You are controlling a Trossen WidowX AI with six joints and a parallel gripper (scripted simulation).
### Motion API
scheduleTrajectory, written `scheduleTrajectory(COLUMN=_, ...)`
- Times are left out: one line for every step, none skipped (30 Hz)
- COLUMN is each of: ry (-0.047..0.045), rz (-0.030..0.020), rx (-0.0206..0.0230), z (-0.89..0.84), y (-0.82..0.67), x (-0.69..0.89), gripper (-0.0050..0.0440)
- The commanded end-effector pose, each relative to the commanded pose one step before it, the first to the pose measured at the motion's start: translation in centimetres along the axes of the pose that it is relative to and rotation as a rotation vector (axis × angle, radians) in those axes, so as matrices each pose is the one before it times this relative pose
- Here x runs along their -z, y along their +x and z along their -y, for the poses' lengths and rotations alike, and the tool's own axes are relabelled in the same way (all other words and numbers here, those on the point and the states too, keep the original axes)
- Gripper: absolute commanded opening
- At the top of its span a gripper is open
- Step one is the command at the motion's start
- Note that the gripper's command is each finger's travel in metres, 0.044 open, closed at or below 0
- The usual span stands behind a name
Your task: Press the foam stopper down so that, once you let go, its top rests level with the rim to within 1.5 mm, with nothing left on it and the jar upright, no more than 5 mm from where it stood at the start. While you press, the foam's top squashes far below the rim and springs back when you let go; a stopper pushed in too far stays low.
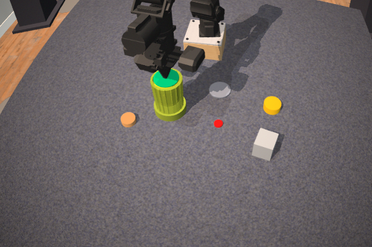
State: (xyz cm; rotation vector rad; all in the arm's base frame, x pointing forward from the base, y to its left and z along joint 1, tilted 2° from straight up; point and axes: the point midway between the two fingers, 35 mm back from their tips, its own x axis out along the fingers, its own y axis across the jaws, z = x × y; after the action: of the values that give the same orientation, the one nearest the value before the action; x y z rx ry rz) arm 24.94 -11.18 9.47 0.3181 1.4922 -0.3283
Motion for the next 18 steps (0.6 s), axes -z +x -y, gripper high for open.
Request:
scheduleTrajectory(ry=0.00068, rz=-0.01581, rx=-0.00454, z=-0.088, y=0.413, x=0.433, gripper=0.0000)
scheduleTrajectory(ry=0.00000, rz=0.00000, rx=0.00000, z=0.000, y=0.012, x=0.001, gripper=0.0000)
scheduleTrajectory(ry=0.00000, rz=0.00000, rx=0.00000, z=0.000, y=0.000, x=0.000, gripper=0.0000)
scheduleTrajectory(ry=0.00000, rz=0.00000, rx=0.00000, z=0.000, y=0.000, x=0.000, gripper=0.0000)
scheduleTrajectory(ry=0.00000, rz=0.00000, rx=0.00000, z=0.000, y=0.012, x=0.001, gripper=0.0000)
scheduleTrajectory(ry=0.00000, rz=0.00000, rx=0.00000, z=0.000, y=0.012, x=0.001, gripper=0.0000)
scheduleTrajectory(ry=0.00000, rz=0.00000, rx=0.00000, z=0.000, y=0.012, x=0.001, gripper=0.0000)
scheduleTrajectory(ry=0.00000, rz=0.00000, rx=0.00000, z=0.000, y=0.012, x=0.001, gripper=0.0000)
scheduleTrajectory(ry=0.00000, rz=0.00000, rx=0.00000, z=0.000, y=0.012, x=0.001, gripper=0.0000)
scheduleTrajectory(ry=0.00000, rz=0.00000, rx=0.00000, z=0.000, y=0.012, x=0.001, gripper=0.0000)
scheduleTrajectory(ry=0.00000, rz=0.00000, rx=0.00000, z=0.000, y=0.012, x=0.001, gripper=0.0000)
scheduleTrajectory(ry=0.00000, rz=0.00000, rx=0.00000, z=0.000, y=0.012, x=0.001, gripper=0.0000)
scheduleTrajectory(ry=0.00000, rz=0.00000, rx=0.00000, z=0.000, y=0.012, x=0.001, gripper=0.0000)
scheduleTrajectory(ry=0.00000, rz=0.00000, rx=0.00000, z=0.000, y=0.012, x=0.001, gripper=0.0000)
scheduleTrajectory(ry=0.00000, rz=0.00000, rx=0.00000, z=0.000, y=0.012, x=0.001, gripper=0.0000)
scheduleTrajectory(ry=0.00000, rz=0.00000, rx=0.00000, z=0.000, y=0.012, x=0.001, gripper=0.0000)
scheduleTrajectory(ry=0.00000, rz=0.00000, rx=0.00000, z=0.000, y=0.012, x=0.001, gripper=0.0000)
scheduleTrajectory(ry=0.00000, rz=0.00000, rx=0.00000, z=0.000, y=0.012, x=0.001, gripper=0.0000)
